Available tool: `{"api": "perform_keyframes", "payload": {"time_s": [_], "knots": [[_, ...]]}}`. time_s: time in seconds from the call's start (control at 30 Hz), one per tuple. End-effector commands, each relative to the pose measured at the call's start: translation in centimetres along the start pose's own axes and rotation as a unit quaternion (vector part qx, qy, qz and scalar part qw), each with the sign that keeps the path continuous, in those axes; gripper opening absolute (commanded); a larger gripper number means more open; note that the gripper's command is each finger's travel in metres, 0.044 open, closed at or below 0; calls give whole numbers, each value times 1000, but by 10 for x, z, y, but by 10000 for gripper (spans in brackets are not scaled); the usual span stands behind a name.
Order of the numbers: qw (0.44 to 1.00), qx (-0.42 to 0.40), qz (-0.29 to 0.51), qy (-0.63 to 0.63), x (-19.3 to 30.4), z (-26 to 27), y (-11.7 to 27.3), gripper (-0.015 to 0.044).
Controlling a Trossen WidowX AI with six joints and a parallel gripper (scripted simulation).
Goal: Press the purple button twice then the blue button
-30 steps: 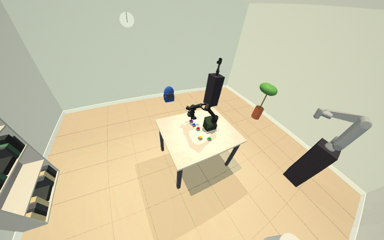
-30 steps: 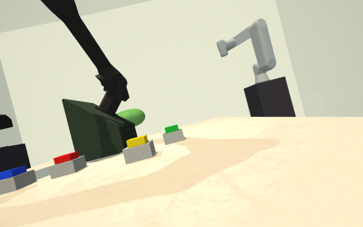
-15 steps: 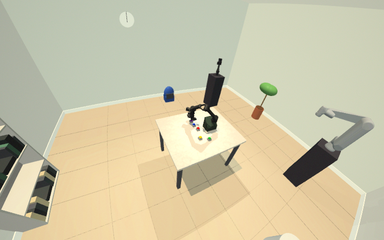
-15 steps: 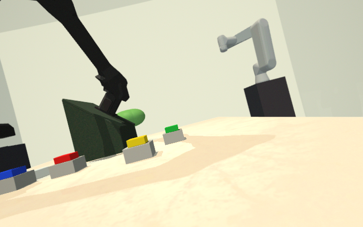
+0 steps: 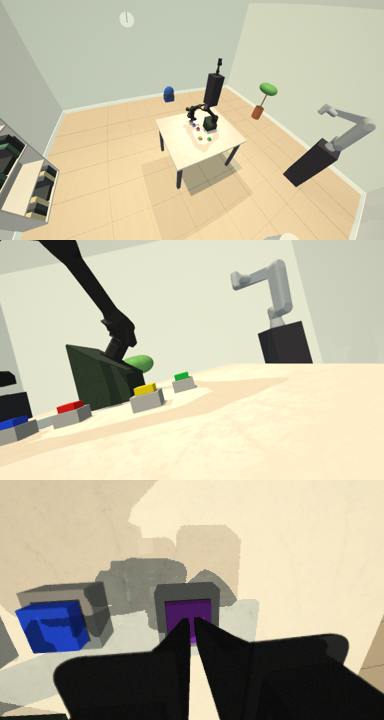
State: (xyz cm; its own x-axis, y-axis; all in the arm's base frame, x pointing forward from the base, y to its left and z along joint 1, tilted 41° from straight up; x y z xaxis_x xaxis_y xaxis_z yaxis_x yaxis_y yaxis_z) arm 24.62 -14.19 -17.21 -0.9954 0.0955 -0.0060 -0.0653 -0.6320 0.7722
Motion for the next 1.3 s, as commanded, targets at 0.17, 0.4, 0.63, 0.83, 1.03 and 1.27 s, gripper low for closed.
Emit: {"api": "perform_keyframes", "payload": {"time_s": [0.17, 0.4, 0.63, 0.83, 1.03, 1.27], "knots": [[1000, -2, 0, -2, 0, 0, 32, 20], [1000, -1, 0, -3, 0, -1, 80, 20], [1000, 0, 1, -3, 0, 1, 95, 20], [1000, -3, 1, -3, -3, 74, 95, 20], [1000, -4, 1, -3, -1, 92, 93, 20], [1000, -6, 1, -3, 0, 94, 31, 20]]}}
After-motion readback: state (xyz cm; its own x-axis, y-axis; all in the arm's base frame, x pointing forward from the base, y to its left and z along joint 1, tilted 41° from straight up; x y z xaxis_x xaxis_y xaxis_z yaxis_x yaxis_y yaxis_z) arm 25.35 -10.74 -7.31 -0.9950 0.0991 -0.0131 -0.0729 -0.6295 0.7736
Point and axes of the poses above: the point midway between the two fingers, 35 mm back from their tips, its own y axis back along the fingers, its own z axis across the jaws, x = y × z, the point moved 1 cm from there along y, back along the fingers, and after that the axes turned 3 degrees about -y, right-handed, at the moved point
